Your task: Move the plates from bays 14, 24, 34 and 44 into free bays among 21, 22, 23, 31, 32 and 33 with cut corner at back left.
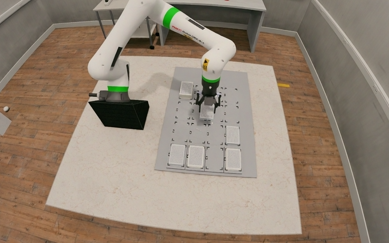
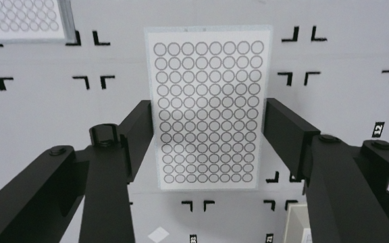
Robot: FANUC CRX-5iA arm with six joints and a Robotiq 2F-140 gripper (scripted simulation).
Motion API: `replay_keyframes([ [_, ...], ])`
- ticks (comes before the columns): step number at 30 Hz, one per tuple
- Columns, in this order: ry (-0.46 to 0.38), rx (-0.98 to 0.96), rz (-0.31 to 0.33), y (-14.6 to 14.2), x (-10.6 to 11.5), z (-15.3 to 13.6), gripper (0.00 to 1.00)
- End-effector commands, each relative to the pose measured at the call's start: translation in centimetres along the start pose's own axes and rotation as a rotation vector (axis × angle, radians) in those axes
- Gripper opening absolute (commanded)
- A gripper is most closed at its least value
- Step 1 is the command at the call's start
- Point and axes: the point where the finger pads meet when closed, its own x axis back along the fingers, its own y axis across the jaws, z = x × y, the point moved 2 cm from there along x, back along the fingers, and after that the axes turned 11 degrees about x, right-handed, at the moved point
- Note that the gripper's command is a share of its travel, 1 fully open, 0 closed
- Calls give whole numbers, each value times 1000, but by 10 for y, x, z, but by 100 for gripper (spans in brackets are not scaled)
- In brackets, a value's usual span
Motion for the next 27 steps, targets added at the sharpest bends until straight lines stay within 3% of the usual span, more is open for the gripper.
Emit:
replay_keyframes([
  [1, 2, 0, 2, 0, 1, -4, 10],
  [27, 2, 0, 2, 1, 1, -68, 10],
])
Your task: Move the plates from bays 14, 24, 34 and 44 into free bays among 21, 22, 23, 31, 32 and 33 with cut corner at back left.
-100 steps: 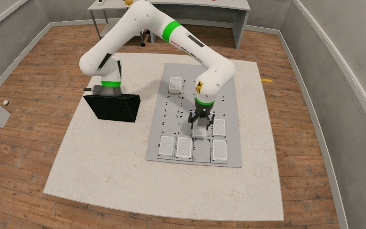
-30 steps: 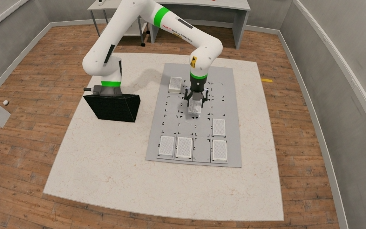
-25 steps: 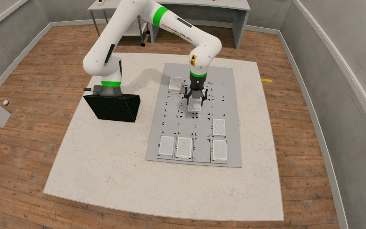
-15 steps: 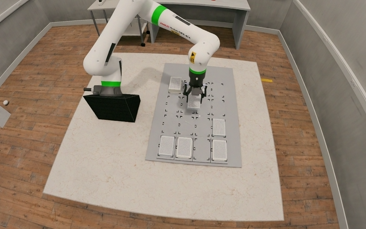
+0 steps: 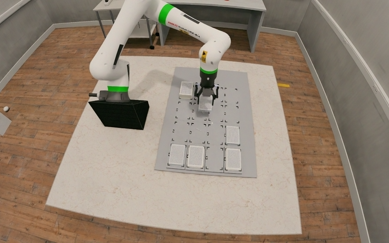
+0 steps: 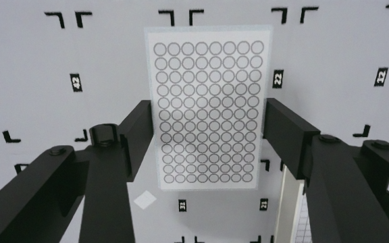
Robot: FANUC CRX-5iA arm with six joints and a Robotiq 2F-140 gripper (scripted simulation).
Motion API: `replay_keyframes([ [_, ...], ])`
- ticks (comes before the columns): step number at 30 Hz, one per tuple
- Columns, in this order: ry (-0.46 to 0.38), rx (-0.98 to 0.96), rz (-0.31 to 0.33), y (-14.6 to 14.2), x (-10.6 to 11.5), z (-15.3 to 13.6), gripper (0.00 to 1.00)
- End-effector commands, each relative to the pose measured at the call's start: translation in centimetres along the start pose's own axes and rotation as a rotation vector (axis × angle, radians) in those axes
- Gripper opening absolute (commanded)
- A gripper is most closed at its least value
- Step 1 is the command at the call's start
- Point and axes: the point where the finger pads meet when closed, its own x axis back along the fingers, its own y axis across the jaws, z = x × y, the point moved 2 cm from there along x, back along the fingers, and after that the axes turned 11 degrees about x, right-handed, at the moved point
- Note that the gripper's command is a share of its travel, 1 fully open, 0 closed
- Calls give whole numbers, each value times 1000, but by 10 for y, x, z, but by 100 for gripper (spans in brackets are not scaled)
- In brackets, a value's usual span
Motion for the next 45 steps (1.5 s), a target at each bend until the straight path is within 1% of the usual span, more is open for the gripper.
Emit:
replay_keyframes([
  [1, 1, 0, 2, 0, 1, -10, 10],
  [6, 1, 0, 2, 0, 1, -23, 10],
  [8, 1, 0, 2, 0, 1, -23, 10],
  [23, 1, 0, 2, 1, 1, -63, 10],
  [25, 1, 0, 2, 1, 1, -63, 10],
  [40, 1, 0, 2, 2, 1, -103, 10],
  [42, 1, 0, 2, 2, 1, -103, 10],
  [45, 1, 0, 2, 2, 1, -111, 10],
])
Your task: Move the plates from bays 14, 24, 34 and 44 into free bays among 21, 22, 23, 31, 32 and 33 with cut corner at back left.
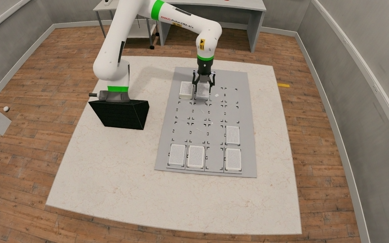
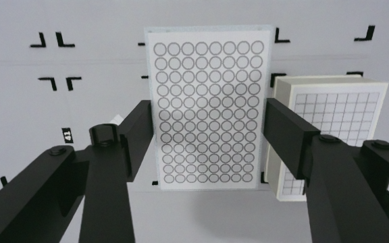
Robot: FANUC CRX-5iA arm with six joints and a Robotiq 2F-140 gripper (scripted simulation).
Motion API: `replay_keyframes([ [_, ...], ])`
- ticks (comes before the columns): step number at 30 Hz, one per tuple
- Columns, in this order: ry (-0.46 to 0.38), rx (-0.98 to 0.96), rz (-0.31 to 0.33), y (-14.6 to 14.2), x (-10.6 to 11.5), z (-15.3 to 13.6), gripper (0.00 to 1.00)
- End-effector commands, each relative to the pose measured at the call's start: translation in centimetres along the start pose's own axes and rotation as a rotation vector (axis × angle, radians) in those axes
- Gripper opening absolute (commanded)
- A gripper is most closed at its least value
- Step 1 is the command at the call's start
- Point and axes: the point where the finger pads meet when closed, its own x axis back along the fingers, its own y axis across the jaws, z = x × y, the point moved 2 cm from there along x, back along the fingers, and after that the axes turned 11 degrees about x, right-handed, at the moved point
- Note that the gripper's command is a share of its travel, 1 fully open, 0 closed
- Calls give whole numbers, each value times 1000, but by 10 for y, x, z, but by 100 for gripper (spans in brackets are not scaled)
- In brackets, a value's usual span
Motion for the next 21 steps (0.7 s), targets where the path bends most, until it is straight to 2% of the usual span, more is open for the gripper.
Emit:
replay_keyframes([
  [1, 1, 1, 2, 0, 1, -8, 10],
  [12, 1, 1, 2, 0, 1, -38, 10],
  [21, 1, 1, 2, 0, 1, -47, 10],
])
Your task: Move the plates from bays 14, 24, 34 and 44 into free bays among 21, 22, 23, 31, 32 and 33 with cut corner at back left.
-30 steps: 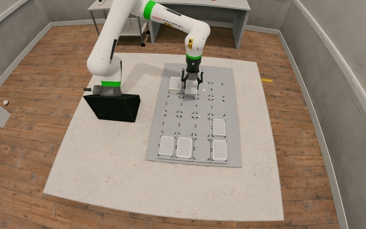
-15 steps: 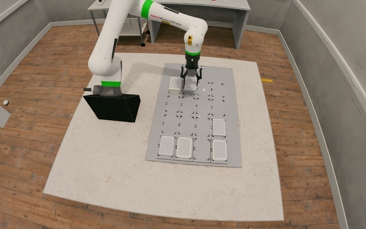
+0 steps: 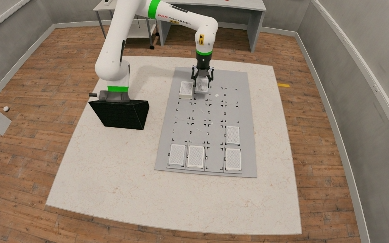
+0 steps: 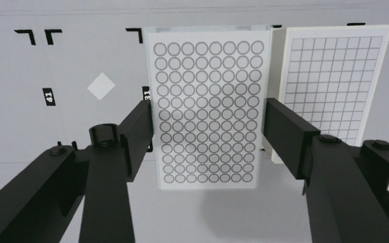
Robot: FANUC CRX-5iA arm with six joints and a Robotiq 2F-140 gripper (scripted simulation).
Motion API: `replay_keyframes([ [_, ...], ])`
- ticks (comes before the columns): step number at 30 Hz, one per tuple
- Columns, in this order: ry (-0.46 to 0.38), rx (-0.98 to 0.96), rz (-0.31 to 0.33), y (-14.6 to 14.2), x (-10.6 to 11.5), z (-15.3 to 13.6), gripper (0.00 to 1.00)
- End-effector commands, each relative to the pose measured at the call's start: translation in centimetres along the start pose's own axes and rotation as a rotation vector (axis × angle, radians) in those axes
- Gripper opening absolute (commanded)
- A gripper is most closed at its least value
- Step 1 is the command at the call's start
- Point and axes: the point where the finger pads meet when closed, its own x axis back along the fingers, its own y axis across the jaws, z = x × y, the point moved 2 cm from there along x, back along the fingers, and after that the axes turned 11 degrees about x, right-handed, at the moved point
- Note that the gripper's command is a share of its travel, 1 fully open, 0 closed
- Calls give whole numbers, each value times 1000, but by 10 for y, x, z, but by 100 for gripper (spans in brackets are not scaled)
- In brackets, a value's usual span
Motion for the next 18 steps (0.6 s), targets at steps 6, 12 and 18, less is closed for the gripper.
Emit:
replay_keyframes([
  [6, 1, 0, 2, -1, 1, 0, 10],
  [12, 1, 0, 2, -1, -4, 0, 10],
  [18, 1, 0, 2, -1, -12, 0, 10],
])
